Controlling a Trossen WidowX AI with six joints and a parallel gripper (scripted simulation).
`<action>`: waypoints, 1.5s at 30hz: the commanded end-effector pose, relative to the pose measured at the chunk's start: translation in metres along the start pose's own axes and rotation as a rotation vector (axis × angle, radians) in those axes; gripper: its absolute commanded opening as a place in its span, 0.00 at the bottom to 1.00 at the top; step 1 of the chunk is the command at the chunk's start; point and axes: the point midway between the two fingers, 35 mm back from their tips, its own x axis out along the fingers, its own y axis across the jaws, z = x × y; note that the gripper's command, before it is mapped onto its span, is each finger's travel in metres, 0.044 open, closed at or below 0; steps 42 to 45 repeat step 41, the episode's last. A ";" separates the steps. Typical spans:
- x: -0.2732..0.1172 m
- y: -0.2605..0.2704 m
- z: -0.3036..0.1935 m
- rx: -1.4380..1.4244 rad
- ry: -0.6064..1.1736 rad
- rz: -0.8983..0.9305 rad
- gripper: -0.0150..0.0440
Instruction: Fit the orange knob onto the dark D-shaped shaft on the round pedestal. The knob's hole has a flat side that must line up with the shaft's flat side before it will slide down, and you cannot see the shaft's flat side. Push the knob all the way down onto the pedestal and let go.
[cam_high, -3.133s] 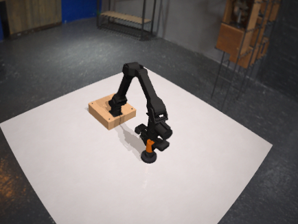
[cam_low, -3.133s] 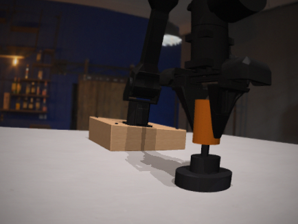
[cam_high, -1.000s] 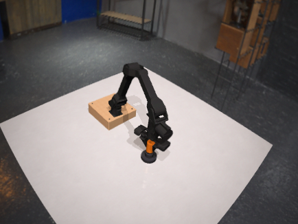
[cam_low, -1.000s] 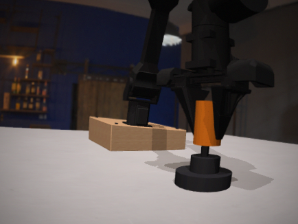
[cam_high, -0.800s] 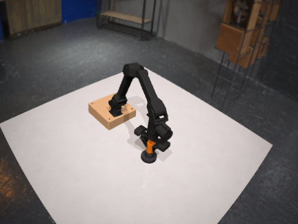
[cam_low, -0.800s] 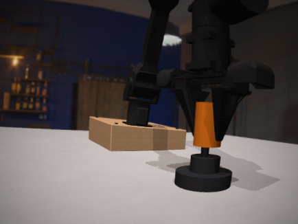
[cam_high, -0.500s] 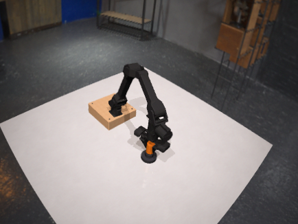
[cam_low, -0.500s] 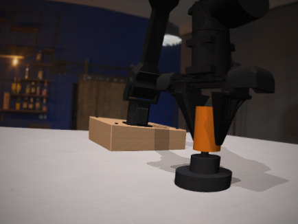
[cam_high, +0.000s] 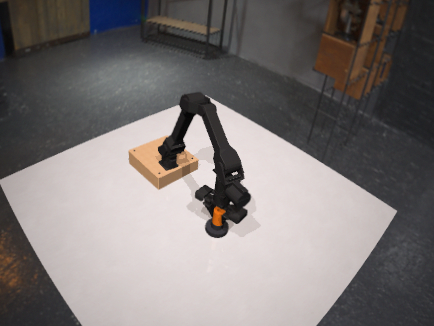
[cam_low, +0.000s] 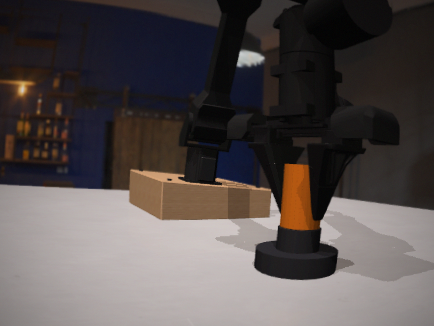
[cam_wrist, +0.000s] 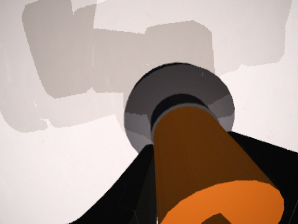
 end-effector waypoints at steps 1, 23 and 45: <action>0.000 0.000 0.000 0.000 0.000 0.000 0.25; 0.000 0.000 0.000 0.000 0.000 0.000 1.00; -0.096 -0.003 -0.001 0.000 0.001 0.000 1.00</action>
